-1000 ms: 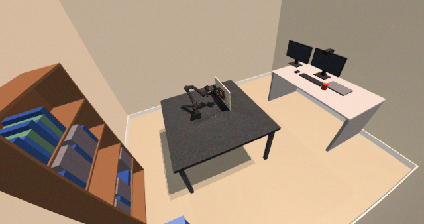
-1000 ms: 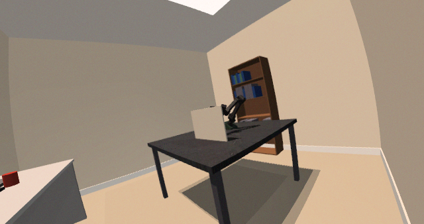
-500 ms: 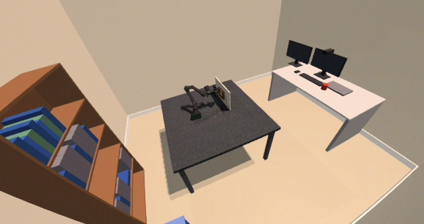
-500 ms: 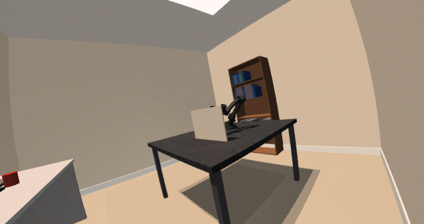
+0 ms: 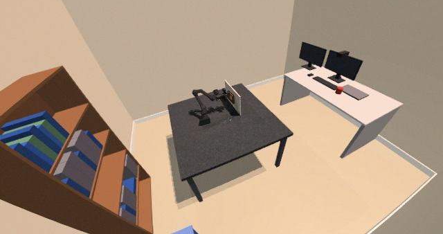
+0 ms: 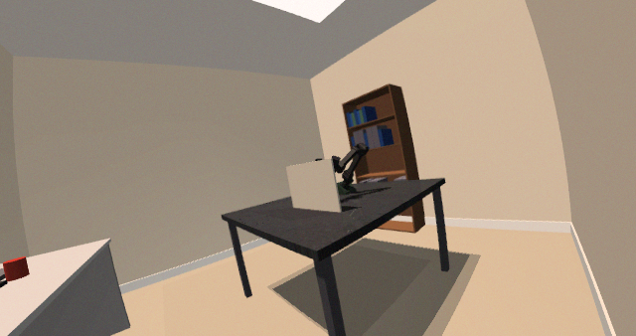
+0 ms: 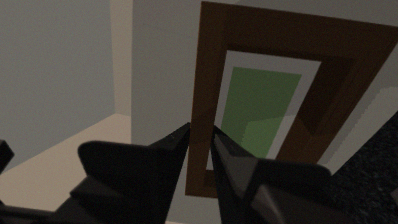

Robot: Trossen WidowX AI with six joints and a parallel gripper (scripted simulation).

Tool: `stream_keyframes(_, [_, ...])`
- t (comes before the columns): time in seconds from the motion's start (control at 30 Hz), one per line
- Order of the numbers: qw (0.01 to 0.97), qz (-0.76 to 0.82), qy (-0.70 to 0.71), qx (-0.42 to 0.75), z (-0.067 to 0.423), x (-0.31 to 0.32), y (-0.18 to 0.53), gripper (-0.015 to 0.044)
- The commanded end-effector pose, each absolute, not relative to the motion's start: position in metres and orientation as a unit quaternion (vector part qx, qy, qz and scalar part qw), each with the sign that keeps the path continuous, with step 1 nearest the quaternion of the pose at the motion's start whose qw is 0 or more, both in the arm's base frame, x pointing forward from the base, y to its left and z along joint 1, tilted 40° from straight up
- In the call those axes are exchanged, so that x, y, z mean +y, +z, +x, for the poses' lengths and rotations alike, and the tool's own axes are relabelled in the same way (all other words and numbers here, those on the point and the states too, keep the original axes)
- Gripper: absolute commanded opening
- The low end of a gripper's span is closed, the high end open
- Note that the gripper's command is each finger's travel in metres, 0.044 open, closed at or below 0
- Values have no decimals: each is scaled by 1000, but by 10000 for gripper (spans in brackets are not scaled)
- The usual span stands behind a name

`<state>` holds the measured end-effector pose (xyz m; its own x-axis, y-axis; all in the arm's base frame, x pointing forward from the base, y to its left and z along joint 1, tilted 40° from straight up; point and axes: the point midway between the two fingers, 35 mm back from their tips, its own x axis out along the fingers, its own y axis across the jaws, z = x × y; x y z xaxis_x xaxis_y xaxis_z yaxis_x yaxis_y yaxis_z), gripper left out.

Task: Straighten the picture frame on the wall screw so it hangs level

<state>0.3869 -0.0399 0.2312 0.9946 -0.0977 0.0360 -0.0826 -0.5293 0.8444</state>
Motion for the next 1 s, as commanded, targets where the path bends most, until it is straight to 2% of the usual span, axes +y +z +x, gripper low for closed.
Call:
stream_keyframes(0.0, [483,873,-6,-61,387,-43,235,0])
stream_keyframes(0.97, [483,873,-6,-61,387,-44,232,0])
